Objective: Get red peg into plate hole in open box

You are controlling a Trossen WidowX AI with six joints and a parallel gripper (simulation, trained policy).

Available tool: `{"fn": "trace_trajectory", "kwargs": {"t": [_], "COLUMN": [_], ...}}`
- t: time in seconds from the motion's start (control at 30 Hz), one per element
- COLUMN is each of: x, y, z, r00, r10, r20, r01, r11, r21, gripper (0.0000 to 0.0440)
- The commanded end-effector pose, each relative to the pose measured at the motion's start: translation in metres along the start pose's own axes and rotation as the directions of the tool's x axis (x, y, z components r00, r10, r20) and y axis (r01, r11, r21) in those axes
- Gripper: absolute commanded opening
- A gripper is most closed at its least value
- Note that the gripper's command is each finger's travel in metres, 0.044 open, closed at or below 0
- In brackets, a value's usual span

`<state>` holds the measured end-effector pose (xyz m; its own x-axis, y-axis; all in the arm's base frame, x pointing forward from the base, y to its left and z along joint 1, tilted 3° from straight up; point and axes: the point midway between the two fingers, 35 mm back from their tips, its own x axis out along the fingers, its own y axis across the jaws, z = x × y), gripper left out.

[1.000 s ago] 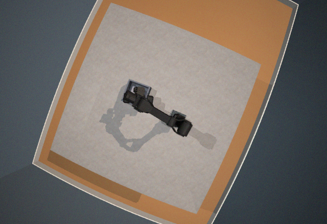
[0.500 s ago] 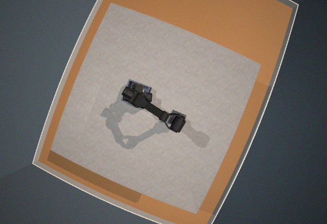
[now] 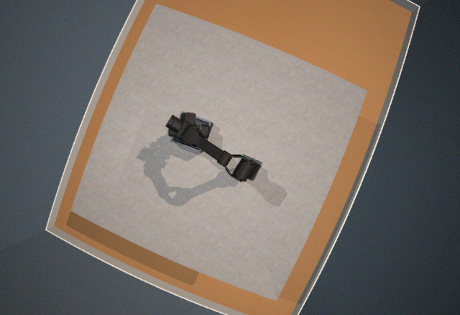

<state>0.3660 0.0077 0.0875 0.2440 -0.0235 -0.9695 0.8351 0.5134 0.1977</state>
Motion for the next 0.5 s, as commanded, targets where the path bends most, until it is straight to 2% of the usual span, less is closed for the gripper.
{"fn": "trace_trajectory", "kwargs": {"t": [0.0, 0.47], "x": [-0.001, 0.002], "y": [0.007, 0.017], "z": [0.009, 0.04], "r00": [1.0, 0.999], "r10": [0.004, -0.026], "r20": [-0.003, -0.028], "r01": [-0.004, 0.026], "r11": [1.0, 0.999], "r21": [-0.011, -0.021], "gripper": [0.0148, 0.0121]}}
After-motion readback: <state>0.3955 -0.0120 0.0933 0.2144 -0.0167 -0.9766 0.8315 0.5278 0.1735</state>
